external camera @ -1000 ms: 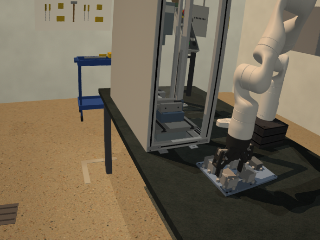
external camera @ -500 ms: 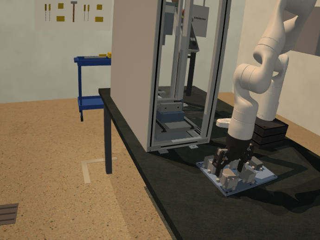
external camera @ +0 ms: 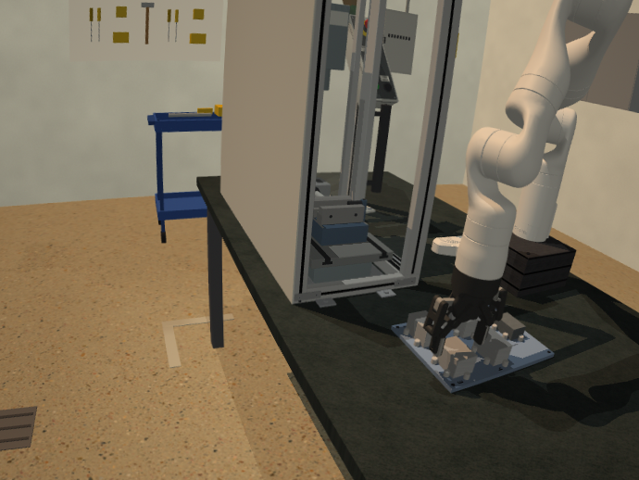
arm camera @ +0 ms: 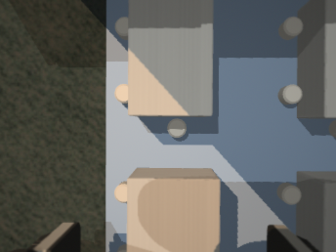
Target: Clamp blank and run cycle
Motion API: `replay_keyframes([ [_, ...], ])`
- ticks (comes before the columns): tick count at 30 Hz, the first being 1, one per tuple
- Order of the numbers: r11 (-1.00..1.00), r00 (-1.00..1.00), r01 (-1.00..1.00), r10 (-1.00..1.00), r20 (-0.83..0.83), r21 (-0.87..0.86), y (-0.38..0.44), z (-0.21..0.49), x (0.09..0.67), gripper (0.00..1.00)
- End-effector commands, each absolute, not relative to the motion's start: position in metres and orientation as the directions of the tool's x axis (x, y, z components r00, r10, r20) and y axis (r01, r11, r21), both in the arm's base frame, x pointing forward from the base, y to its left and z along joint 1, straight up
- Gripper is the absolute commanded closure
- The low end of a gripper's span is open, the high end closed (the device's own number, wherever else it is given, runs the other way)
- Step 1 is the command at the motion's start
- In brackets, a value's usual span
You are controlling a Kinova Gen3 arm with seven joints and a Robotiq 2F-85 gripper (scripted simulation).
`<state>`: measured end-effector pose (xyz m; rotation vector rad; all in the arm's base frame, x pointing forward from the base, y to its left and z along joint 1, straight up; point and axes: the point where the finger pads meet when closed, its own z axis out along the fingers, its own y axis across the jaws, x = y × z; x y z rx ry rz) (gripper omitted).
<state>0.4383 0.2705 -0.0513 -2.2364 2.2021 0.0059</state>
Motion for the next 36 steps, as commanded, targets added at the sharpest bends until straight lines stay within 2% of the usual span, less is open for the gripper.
replay_keyframes([
  [1, -0.015, 0.015, -1.0, -1.0, -0.006, -0.001, 0.271, -0.05, 0.439, 0.0],
  [4, -0.015, 0.015, -1.0, -1.0, -0.006, -0.001, 0.271, -0.05, 0.439, 0.0],
  [9, -0.015, 0.015, -1.0, -1.0, -0.006, -0.001, 0.271, 0.0, 0.439, 0.0],
  [21, -0.015, 0.015, -1.0, -1.0, -0.006, -0.001, 0.271, 0.0, 0.439, 0.0],
  [26, -0.015, 0.015, -1.0, -1.0, -0.006, -0.001, 0.27, 0.035, 0.439, 0.0],
  [36, -0.015, 0.015, -1.0, -1.0, -0.006, -0.001, 0.27, 0.035, 0.439, 0.0],
])
